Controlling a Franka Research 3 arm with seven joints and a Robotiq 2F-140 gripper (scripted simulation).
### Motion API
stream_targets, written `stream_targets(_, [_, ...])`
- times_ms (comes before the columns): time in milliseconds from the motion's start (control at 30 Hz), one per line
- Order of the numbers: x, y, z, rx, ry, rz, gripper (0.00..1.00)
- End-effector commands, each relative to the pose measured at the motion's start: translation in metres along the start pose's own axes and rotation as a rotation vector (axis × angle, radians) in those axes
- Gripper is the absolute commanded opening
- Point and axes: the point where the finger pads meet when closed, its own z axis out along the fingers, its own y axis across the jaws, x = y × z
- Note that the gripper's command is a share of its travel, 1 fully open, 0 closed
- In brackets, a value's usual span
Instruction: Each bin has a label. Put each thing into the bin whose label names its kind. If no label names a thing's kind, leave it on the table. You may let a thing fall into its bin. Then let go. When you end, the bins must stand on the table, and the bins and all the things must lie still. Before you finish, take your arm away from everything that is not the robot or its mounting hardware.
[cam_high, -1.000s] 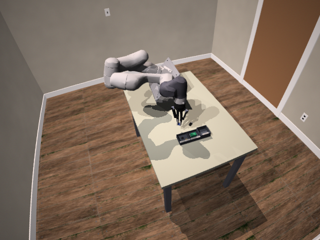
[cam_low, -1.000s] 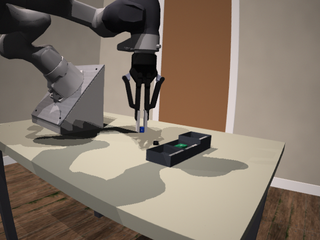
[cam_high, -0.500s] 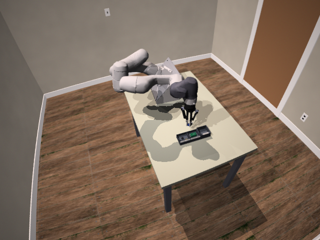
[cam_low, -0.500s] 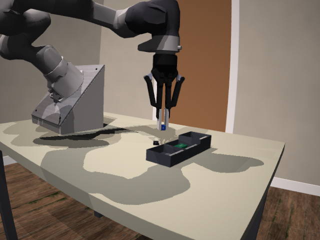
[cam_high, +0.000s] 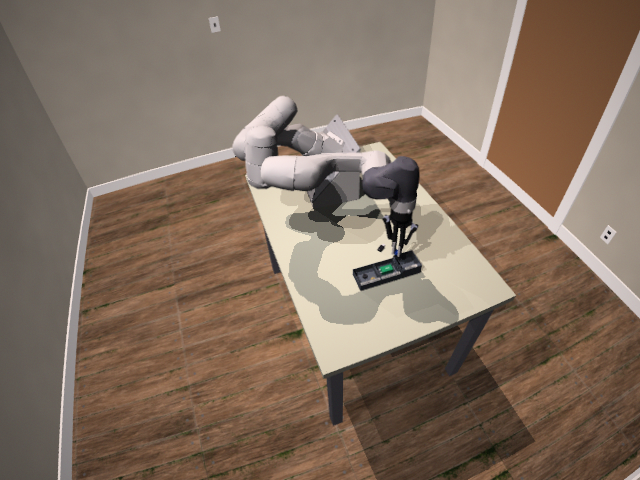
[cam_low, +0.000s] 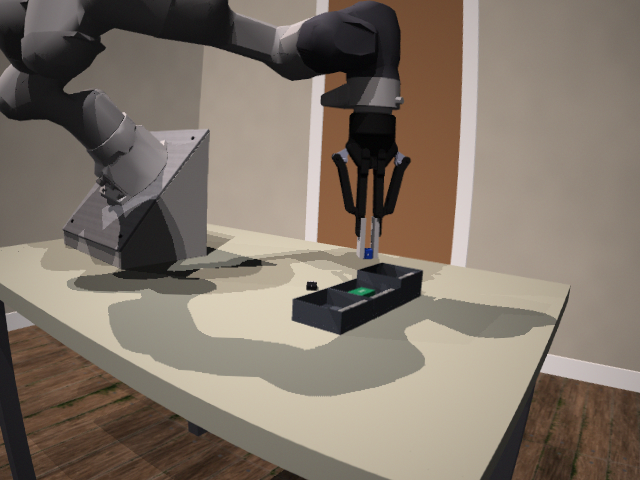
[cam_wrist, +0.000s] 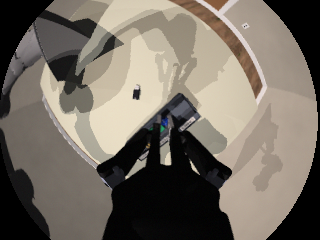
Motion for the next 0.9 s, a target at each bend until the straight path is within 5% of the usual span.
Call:
stream_targets(0, [0.005, 0.019, 0.001, 0.006, -0.007, 0.157, 0.07])
stream_targets(133, [0.012, 0.039, 0.002, -0.001, -0.003, 0.223, 0.07])
stream_targets(867, [0.011, 0.038, 0.002, 0.007, -0.011, 0.541, 0.07])
